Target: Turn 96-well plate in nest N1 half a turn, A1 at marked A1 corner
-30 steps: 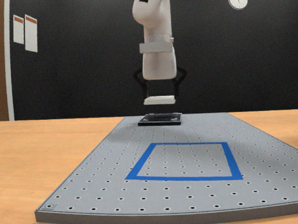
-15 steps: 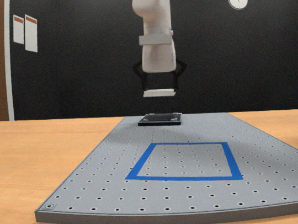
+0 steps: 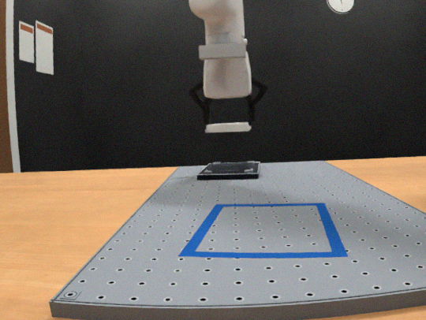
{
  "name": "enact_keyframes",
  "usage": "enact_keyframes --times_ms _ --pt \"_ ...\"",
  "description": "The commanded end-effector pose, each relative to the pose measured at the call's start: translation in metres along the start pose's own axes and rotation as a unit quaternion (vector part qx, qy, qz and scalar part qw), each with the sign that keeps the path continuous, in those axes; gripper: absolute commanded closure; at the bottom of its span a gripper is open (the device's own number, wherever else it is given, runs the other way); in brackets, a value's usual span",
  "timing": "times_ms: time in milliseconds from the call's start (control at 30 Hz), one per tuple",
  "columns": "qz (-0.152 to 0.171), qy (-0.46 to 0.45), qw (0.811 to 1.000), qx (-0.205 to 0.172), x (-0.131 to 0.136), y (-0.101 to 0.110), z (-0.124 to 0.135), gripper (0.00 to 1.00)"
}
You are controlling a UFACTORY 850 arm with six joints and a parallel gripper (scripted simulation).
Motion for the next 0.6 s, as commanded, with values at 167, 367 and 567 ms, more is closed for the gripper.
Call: enact_keyframes --times_ms 167,367,567 --pt "0.001 -0.022 1.0 0.0 -0.001 0.001 -0.013 1.0" --pt "0.001 -0.022 1.0 0.0 -0.002 0.0 -0.026 1.0" --pt "0.001 -0.022 1.0 0.0 -0.004 0.0 -0.046 1.0"
Point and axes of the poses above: the point where the finger pads meet when closed, its own y axis back along the fingers, its own x axis across the jaws, z = x × y, the point moved 7 cm from there along y, back along the fingers, and after that the axes turned 5 degrees about y, right-handed, at the moved point
